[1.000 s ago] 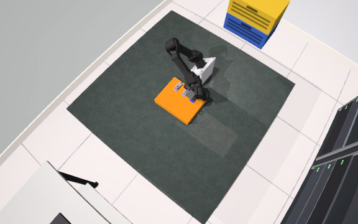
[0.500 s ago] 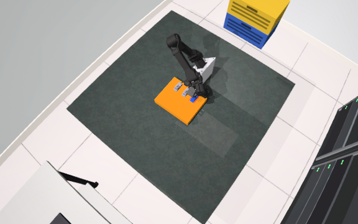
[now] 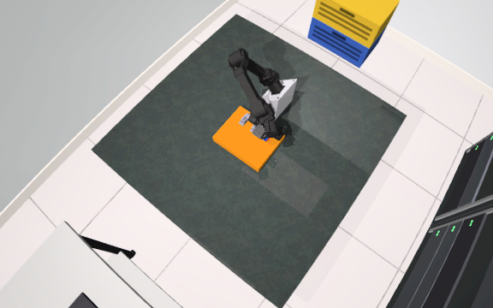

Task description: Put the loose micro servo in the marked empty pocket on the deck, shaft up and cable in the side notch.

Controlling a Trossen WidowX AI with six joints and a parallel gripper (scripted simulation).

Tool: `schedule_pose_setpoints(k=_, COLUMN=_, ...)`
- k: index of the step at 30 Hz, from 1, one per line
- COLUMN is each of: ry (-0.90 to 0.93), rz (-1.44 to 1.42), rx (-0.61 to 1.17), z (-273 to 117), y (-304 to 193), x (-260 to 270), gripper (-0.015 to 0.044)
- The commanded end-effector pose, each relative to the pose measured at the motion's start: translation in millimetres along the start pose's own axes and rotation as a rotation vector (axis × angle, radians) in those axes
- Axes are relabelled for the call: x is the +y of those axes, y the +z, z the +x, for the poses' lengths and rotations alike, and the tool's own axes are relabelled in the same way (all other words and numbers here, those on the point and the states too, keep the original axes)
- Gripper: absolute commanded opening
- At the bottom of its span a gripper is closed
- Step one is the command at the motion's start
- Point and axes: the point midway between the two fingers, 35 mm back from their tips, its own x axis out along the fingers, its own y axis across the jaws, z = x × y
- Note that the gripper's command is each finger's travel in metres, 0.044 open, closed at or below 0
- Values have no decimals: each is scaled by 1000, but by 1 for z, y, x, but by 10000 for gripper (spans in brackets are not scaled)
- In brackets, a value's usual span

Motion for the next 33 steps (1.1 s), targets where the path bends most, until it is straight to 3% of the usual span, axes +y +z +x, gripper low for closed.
schedule_pose_setpoints(k=1, ry=5, rz=7, rx=-13, z=-26, y=43, x=0, gripper=440)
schedule_pose_setpoints(k=9, ry=6, rz=11, rx=-14, z=-43, y=66, x=-4, gripper=440)
schedule_pose_setpoints(k=15, ry=14, rz=22, rx=-16, z=-87, y=55, x=-5, gripper=440)
schedule_pose_setpoints(k=33, ry=14, rz=22, rx=-16, z=-87, y=55, x=-5, gripper=440)
